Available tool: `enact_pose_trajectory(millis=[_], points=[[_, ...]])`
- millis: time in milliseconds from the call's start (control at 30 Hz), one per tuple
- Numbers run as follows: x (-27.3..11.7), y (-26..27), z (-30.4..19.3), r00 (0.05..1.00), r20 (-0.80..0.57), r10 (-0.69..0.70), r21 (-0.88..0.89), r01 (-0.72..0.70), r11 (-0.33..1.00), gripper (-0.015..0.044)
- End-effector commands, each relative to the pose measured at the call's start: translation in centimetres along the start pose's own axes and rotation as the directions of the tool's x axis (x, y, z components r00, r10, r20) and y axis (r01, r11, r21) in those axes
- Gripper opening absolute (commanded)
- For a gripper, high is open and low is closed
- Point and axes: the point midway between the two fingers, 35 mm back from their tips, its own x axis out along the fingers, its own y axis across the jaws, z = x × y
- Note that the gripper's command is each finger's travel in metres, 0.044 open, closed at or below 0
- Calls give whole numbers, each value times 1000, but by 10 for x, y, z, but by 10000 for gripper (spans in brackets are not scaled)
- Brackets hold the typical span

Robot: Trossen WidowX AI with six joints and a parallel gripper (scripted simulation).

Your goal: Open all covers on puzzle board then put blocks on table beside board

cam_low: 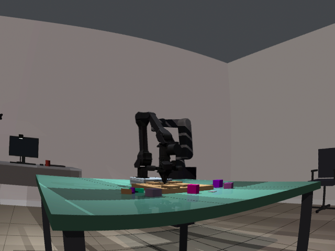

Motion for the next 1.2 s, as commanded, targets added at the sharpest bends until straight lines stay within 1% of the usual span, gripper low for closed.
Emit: enact_pose_trajectory(millis=[0,333,400,500,533,800,967,1167], points=[[-1,0,0,1000,0,0,0,0,1000,0],[-11,0,4,1000,-4,-2,3,2,1000,0],[-10,0,3,1000,-5,-3,6,3,1000,53],[-23,0,4,1000,-5,-3,5,3,1000,131],[-28,0,5,1000,-5,-3,5,3,1000,144],[-63,-1,5,1000,-5,-3,4,3,1000,144],[-62,-1,5,1000,-5,-3,4,3,1000,144],[-49,-1,5,1000,-5,-3,4,3,1000,144]])
